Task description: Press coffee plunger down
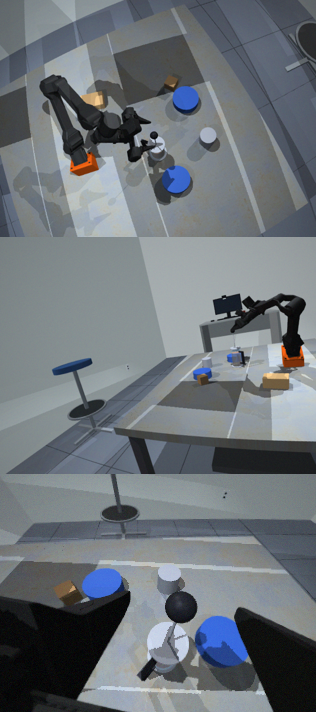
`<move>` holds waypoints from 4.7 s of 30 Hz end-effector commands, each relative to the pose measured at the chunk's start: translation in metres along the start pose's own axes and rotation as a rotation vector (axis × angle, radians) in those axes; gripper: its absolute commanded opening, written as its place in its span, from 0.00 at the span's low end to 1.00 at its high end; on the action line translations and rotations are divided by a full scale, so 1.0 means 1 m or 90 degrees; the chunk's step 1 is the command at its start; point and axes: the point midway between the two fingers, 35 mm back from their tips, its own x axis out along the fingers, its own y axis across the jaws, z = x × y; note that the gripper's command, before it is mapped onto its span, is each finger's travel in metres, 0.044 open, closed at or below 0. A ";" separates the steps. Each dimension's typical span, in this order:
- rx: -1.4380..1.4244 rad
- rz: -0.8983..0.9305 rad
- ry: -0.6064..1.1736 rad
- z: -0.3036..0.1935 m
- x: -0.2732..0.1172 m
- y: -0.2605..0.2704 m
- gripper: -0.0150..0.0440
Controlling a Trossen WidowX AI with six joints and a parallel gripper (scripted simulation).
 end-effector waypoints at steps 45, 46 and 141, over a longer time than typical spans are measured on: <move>0.005 -0.002 0.003 -0.021 0.029 -0.003 0.45; 0.005 -0.002 0.003 -0.022 0.030 -0.003 0.45; 0.006 0.001 -0.001 -0.068 0.085 -0.008 0.45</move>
